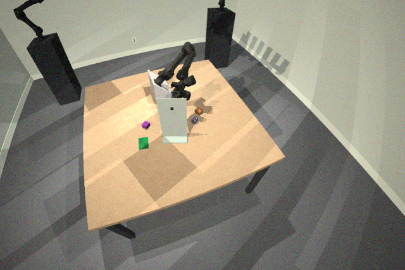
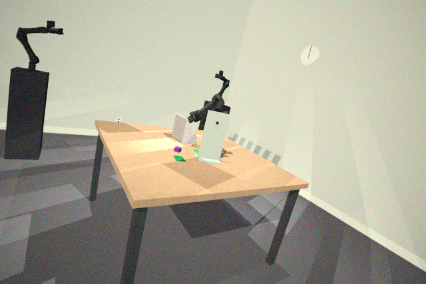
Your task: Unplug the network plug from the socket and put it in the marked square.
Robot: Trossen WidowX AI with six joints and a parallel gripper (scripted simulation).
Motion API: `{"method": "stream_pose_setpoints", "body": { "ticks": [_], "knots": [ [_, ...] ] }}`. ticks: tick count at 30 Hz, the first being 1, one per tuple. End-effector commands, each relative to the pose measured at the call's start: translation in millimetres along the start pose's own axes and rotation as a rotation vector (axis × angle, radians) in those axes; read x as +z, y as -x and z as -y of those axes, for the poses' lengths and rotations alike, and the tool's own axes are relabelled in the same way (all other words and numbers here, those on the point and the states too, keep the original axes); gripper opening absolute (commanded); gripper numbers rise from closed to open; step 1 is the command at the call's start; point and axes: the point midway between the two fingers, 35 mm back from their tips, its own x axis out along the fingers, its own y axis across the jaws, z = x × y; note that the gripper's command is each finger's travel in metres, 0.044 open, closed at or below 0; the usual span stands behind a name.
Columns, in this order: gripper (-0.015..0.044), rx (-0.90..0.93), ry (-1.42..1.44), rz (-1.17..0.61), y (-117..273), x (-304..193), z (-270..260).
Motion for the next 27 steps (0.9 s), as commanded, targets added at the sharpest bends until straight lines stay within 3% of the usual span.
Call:
{"method": "stream_pose_setpoints", "body": {
  "ticks": [1, 27],
  "knots": [
    [0.0000, -0.002, -0.004, -0.004, 2, -1, 0],
    [0.0000, -0.002, -0.004, -0.005, 14, -3, 0]
  ]
}}
